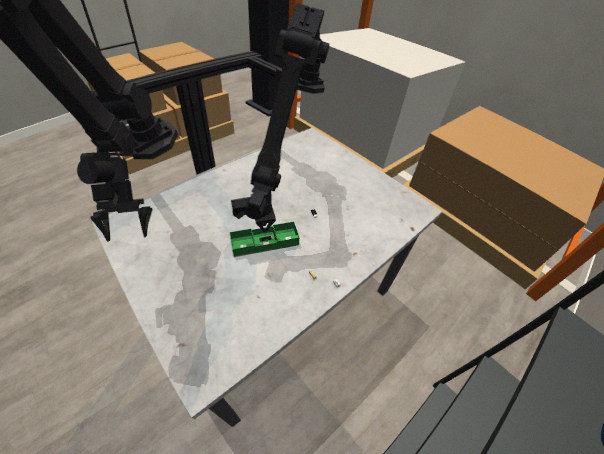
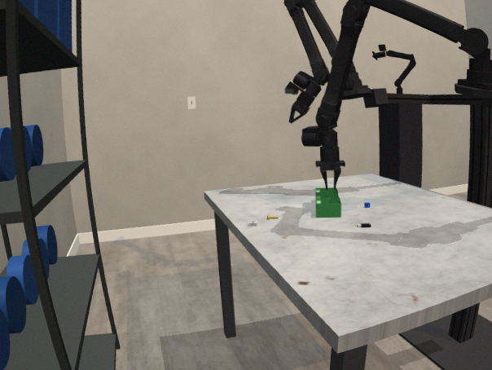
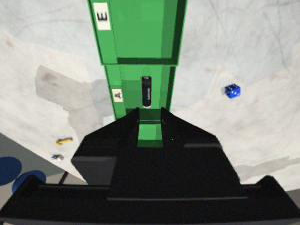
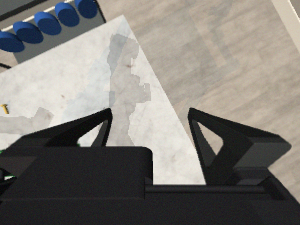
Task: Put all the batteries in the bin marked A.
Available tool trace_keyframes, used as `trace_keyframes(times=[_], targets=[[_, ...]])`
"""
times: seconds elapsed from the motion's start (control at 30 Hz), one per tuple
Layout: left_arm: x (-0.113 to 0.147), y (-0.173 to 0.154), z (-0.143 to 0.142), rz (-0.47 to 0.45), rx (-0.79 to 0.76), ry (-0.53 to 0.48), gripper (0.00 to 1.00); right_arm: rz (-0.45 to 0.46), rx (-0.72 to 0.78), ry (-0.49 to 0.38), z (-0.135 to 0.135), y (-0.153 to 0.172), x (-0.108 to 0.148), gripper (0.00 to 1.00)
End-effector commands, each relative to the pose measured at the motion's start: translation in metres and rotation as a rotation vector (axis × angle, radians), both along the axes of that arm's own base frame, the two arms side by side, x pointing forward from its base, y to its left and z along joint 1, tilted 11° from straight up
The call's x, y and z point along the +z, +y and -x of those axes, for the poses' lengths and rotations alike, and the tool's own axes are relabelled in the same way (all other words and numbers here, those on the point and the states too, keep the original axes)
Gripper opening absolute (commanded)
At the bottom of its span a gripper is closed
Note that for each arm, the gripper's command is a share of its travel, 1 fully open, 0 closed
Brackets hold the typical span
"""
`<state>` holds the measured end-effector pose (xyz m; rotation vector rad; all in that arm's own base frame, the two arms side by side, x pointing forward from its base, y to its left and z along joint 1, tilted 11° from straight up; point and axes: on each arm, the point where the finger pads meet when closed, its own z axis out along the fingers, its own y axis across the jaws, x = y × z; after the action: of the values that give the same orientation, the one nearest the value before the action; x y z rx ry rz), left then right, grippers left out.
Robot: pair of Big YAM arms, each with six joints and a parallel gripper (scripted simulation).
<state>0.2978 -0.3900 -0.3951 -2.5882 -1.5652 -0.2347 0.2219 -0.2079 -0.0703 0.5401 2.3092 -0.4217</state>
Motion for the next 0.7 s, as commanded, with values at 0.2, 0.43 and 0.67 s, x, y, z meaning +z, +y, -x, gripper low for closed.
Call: trace_keyframes(times=[0.2,0.43,0.67], targets=[[-0.005,0.006,0.004,-0.013,0.007,0.008,0.28,0.012,0.0,-0.006,0.002,-0.001,0.006,1.0],[0.037,-0.02,-0.001,0.021,-0.001,-0.015,1.0,0.012,0.0,-0.006,0.002,-0.001,0.006,1.0],[0.065,-0.022,-0.001,0.022,0.006,-0.014,1.0,0.012,0.0,-0.006,0.002,-0.001,0.006,1.0]])
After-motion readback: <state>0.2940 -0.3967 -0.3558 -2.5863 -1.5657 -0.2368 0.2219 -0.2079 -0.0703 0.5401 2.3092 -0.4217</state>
